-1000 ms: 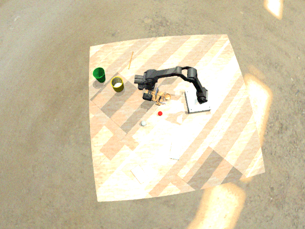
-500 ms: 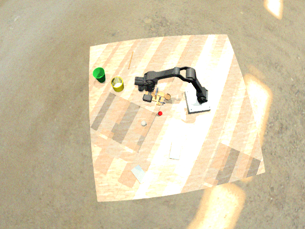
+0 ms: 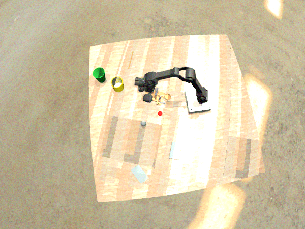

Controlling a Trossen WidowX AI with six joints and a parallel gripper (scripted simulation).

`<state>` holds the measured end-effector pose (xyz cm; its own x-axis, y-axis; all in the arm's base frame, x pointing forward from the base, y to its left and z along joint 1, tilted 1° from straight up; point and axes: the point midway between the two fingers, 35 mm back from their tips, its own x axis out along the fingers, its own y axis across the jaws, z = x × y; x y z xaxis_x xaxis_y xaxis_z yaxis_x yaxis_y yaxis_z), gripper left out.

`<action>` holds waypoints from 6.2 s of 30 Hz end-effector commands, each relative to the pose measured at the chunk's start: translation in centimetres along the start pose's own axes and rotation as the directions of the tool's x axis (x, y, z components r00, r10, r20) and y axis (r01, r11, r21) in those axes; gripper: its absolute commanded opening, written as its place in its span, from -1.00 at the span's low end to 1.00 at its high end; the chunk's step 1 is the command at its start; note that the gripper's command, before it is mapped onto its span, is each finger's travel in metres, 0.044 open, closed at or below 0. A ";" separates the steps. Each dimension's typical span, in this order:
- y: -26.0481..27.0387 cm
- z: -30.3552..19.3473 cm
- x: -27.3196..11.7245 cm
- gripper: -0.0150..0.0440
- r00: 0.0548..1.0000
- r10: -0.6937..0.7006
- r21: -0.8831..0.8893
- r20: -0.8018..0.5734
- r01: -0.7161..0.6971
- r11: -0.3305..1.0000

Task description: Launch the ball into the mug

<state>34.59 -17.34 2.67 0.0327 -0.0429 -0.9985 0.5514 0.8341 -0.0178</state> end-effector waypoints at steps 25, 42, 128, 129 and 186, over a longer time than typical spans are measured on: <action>-2.4 -2.0 -4.7 -0.49 1.000 0.004 -0.058 -0.008 -0.004 0.998; -2.4 -1.8 -2.0 -0.49 1.000 0.004 -0.059 -0.008 -0.004 0.998; -2.4 -1.9 -0.9 1.00 1.000 0.003 -0.056 -0.008 -0.004 0.998; -2.4 -2.0 -0.7 1.00 1.000 0.003 -0.056 -0.008 -0.004 0.998; -2.3 -1.7 -1.8 -0.49 1.000 0.003 -0.057 -0.006 -0.003 0.998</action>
<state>31.82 -18.30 4.87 0.0282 -0.0399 -0.9988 0.5063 0.8621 -0.0201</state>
